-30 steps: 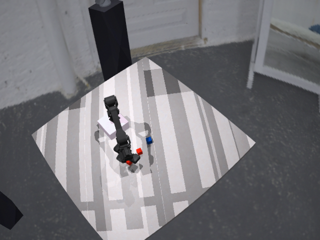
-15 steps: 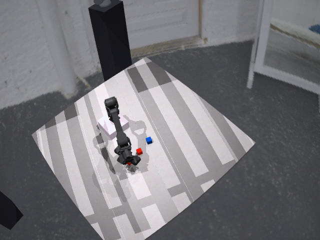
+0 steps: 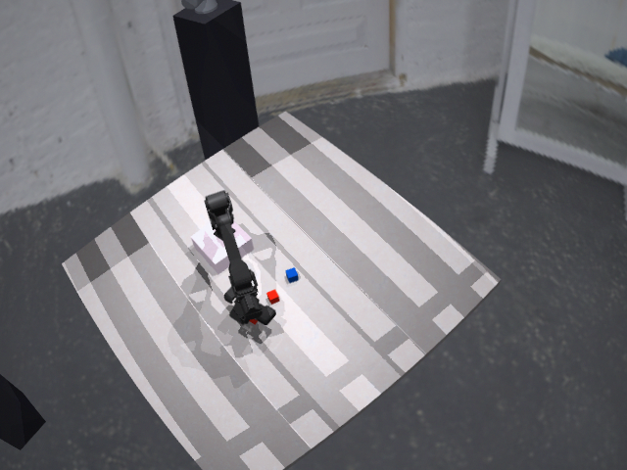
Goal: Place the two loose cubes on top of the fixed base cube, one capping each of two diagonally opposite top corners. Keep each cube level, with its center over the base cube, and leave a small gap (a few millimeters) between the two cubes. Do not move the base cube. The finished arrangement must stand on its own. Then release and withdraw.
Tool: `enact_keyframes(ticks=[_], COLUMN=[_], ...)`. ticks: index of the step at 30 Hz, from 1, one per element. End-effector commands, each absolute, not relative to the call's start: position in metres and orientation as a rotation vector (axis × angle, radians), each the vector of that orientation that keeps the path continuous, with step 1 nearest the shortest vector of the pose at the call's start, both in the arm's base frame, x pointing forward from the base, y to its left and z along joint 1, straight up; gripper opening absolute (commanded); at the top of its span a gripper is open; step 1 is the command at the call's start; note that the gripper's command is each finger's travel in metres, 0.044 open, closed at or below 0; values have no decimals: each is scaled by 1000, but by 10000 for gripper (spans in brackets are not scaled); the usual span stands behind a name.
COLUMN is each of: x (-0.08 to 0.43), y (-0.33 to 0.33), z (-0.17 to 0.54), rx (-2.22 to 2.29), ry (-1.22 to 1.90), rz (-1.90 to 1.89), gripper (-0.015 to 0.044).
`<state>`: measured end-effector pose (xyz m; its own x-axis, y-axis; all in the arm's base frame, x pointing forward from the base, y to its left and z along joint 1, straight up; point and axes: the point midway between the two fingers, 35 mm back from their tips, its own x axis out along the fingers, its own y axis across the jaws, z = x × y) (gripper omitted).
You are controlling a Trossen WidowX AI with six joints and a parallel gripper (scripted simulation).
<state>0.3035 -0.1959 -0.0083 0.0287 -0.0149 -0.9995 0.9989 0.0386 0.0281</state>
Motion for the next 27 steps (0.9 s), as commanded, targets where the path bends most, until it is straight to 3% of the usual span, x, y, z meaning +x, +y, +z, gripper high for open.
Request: enact_keyframes(ticks=[1, 27], x=[303, 304], y=[-196, -197], z=[-7, 66], rx=[1178, 1185], ry=[1197, 1197], rz=[-1166, -1170], gripper=[105, 105])
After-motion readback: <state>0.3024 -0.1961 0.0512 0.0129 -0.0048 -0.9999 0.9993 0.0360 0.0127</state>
